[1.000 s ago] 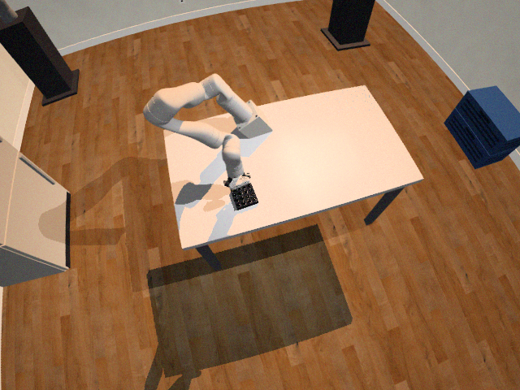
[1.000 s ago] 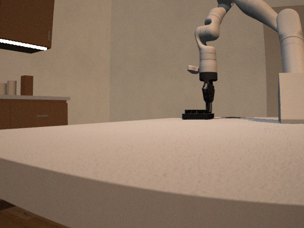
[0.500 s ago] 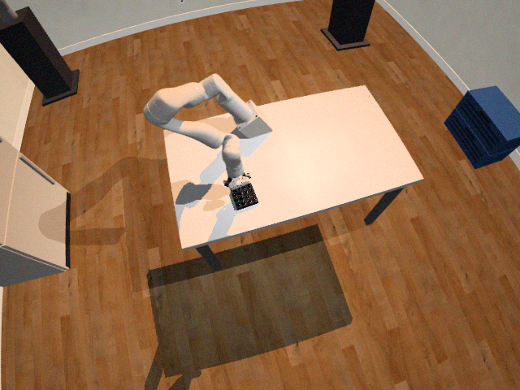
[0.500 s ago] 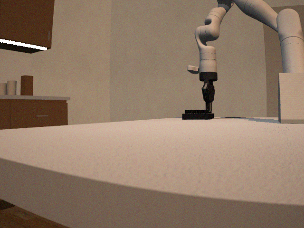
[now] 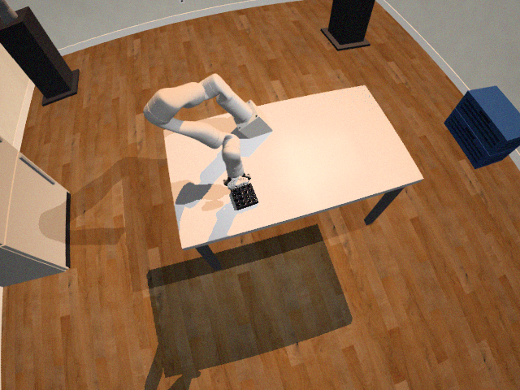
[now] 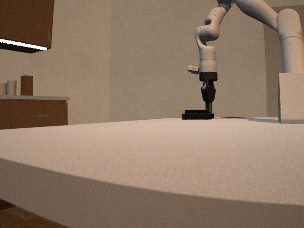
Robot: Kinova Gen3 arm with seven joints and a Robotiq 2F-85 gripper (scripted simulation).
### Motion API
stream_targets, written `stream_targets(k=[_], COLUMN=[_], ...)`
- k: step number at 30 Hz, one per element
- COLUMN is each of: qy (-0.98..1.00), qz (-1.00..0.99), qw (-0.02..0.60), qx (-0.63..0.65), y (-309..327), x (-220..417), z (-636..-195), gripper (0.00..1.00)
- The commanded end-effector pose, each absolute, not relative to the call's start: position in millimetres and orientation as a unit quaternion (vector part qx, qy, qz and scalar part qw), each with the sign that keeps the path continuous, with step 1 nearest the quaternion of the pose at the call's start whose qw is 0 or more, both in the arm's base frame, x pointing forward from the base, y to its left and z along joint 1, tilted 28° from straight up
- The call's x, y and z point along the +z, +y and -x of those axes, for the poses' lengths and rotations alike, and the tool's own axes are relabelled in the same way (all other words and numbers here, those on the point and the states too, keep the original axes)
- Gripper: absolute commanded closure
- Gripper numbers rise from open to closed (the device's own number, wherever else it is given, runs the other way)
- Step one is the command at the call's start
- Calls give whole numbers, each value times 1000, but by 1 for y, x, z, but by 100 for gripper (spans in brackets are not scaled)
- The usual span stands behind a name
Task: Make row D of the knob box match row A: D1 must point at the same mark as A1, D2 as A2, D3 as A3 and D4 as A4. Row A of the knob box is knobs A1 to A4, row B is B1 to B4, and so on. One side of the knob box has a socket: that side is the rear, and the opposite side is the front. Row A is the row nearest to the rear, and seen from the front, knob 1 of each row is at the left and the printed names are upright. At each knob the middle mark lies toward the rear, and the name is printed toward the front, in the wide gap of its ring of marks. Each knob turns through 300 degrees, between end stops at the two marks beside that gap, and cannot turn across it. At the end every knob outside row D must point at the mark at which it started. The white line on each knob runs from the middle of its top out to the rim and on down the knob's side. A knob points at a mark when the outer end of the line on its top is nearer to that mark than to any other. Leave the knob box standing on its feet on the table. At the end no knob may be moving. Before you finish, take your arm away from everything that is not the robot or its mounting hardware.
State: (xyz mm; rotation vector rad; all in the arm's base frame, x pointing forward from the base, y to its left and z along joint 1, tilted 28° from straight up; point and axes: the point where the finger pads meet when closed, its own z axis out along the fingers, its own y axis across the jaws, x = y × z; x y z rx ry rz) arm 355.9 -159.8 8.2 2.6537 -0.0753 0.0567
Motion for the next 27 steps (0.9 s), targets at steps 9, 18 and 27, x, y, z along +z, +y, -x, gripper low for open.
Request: stream_targets(k=[9,18,27], qy=[-62,-114,-163], qz=[-968,-964,-957], qw=[240,238,235], qx=[30,43,55], y=[-160,-160,-160], x=[9,9,9], z=[-356,-356,-356], gripper=[92,92,92])
